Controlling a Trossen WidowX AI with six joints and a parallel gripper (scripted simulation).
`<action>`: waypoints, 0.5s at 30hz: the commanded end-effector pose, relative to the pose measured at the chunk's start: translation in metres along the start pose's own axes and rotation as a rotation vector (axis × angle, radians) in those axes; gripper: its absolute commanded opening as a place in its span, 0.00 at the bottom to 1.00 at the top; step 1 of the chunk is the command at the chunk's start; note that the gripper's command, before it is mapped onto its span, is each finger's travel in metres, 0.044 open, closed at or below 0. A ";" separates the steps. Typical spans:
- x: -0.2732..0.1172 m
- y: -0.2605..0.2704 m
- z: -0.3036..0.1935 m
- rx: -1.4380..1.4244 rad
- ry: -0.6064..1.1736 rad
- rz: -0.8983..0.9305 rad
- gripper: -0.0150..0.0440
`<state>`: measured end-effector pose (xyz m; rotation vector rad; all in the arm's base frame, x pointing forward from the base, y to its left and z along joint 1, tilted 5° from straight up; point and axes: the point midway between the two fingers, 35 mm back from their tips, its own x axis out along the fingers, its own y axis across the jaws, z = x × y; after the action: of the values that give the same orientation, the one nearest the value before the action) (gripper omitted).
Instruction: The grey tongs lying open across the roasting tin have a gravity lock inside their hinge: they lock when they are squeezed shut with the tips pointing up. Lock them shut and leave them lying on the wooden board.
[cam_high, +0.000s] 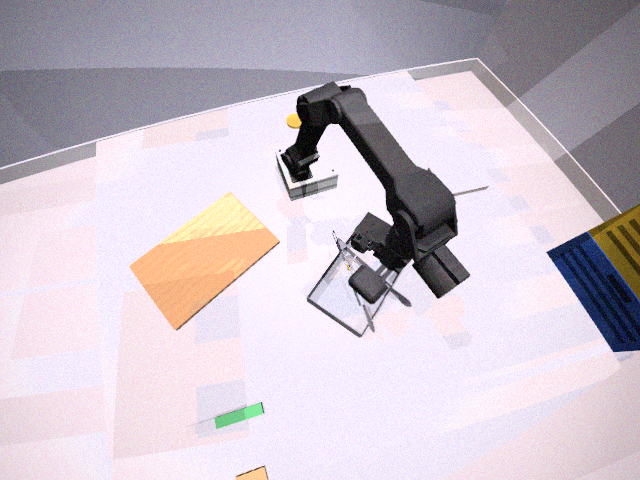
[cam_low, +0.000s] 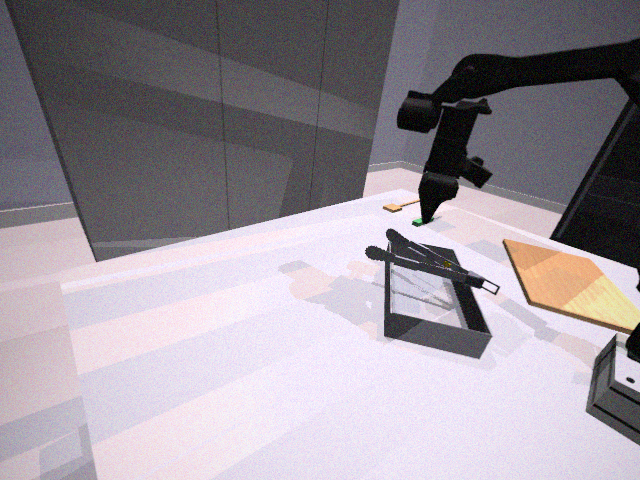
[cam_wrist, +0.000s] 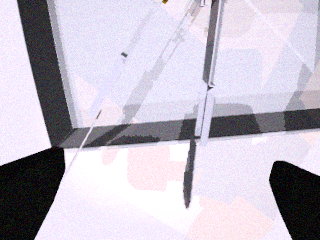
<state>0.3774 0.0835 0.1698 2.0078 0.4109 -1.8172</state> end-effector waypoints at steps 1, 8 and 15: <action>0.003 0.000 0.002 -0.134 -0.002 -0.001 1.00; 0.013 0.000 0.009 -0.790 -0.004 -0.004 1.00; 0.024 -0.001 0.017 -1.476 -0.004 -0.010 1.00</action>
<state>0.3743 0.0797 0.1576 1.4582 0.9359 -1.3539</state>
